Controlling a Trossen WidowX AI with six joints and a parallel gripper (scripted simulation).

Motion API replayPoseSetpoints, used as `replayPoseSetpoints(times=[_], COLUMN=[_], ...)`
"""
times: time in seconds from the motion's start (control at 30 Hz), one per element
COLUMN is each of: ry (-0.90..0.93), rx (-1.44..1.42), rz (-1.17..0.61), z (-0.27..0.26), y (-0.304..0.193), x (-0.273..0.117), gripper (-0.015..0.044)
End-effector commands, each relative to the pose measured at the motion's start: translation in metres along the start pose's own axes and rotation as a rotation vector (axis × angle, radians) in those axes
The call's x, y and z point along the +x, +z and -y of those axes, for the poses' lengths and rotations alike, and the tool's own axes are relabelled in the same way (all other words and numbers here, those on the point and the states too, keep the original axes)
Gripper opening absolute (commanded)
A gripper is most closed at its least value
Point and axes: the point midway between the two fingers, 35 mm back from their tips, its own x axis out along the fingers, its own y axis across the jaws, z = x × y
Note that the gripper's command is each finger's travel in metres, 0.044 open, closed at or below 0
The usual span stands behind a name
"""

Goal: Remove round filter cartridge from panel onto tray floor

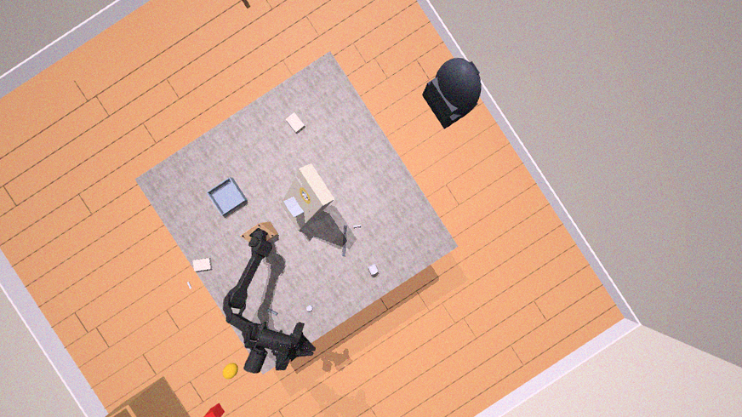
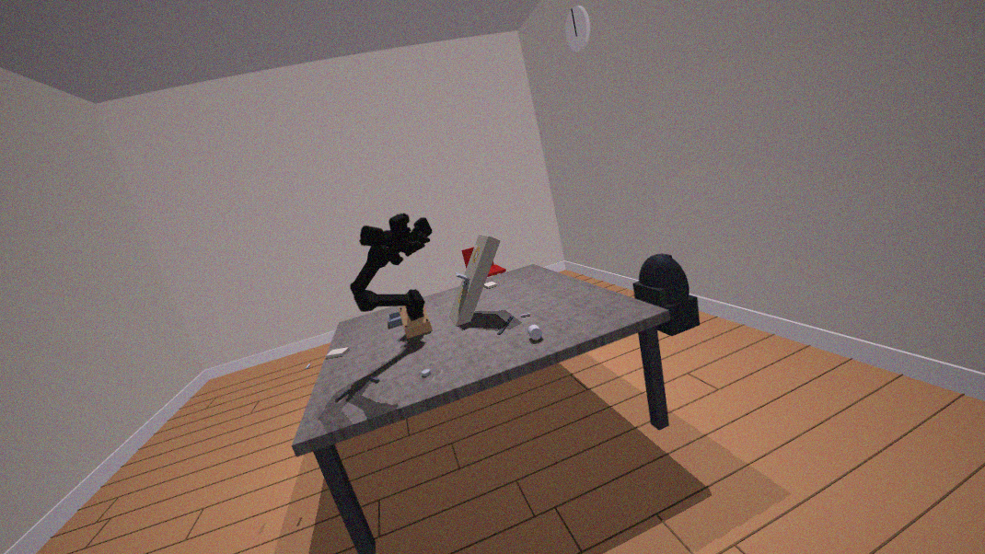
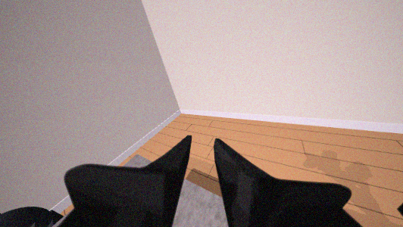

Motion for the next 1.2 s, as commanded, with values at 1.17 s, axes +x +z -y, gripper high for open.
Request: replayPoseSetpoints(times=[1.17], ry=[0.885], rx=[-0.893], rz=[-0.502], z=[-0.356], y=[-0.321], x=[-0.278], gripper=[0.0112])
